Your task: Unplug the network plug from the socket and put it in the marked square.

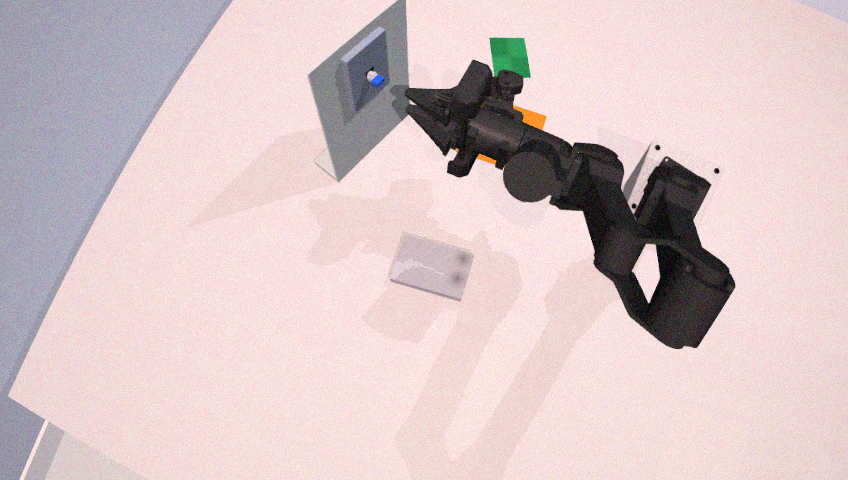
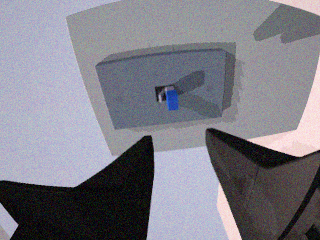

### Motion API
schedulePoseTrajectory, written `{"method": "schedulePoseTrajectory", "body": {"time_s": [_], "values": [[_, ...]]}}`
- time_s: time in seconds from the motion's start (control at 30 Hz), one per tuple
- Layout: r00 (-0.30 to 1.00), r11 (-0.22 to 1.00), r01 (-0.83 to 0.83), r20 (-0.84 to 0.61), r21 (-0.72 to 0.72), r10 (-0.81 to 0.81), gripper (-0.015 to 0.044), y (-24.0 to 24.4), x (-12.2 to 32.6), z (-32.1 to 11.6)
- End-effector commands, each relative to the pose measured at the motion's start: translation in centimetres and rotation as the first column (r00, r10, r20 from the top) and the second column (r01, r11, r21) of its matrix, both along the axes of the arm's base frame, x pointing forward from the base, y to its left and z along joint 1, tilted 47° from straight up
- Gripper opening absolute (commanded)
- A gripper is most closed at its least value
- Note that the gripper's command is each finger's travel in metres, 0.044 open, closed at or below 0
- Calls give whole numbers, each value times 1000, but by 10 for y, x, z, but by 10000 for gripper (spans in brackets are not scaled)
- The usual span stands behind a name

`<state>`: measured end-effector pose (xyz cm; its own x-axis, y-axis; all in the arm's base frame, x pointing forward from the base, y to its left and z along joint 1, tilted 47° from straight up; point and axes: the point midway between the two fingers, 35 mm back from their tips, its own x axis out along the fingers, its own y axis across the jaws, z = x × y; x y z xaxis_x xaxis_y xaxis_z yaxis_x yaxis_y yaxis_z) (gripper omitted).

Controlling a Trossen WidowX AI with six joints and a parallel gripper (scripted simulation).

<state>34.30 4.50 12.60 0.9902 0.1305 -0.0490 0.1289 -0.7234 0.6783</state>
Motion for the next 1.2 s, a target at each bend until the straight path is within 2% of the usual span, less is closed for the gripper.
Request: {"method": "schedulePoseTrajectory", "body": {"time_s": [0.0, 1.17], "values": [[1000, 1000, -3, 7, 2, 3, 156, 0, 7, 1], [1000, 1000, -3, 10, 1, 3, 156, -2, 52, -10]]}}
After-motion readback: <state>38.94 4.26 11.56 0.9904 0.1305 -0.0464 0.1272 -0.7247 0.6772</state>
